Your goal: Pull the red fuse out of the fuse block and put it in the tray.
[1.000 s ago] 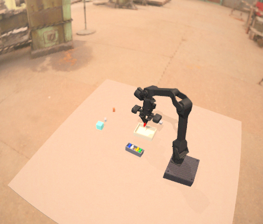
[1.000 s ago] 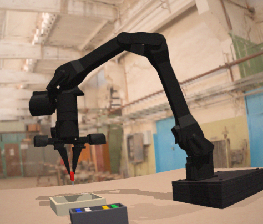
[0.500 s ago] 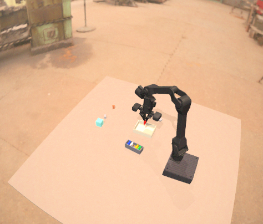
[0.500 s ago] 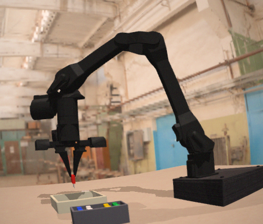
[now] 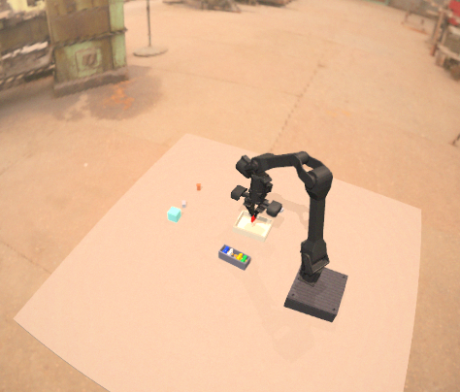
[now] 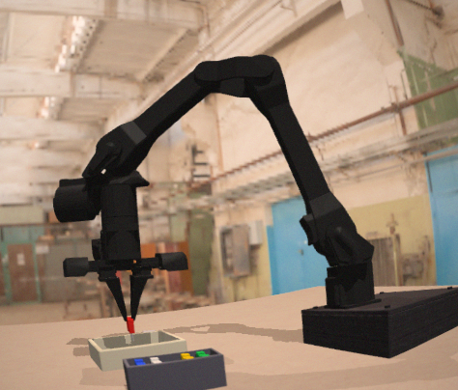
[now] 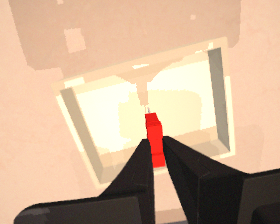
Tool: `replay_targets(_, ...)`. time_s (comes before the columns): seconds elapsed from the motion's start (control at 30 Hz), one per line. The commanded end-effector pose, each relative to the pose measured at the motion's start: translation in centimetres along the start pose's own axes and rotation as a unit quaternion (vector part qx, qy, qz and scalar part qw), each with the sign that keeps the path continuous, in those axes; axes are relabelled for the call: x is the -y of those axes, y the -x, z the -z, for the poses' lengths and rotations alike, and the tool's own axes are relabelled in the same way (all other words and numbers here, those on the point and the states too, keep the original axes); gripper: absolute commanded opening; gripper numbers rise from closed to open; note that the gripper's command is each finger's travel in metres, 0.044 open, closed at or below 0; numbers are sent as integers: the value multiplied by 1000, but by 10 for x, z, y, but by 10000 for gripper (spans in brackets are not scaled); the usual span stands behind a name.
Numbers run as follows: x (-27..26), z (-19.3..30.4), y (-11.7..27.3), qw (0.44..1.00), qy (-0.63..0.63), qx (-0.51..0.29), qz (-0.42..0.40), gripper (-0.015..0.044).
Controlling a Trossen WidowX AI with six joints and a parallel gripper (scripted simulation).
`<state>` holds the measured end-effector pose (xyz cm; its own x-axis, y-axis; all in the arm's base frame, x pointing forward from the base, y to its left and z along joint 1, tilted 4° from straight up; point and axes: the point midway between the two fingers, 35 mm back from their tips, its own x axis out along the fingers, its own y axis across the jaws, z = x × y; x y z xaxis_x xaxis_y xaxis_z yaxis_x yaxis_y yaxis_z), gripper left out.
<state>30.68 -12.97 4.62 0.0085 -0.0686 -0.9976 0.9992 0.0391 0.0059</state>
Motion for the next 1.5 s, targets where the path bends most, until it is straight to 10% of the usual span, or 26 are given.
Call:
replay_targets(0.0, 2, 1, -7, 1000, 2, -2, 7, 0)
replay_targets(0.17, 2, 1, -7, 1000, 2, -2, 7, 0)
replay_targets(0.6, 1, 0, 0, 1000, 0, -1, 3, 330)
replay_targets(1.47, 1, 0, 33, 1000, 4, -3, 6, 330)
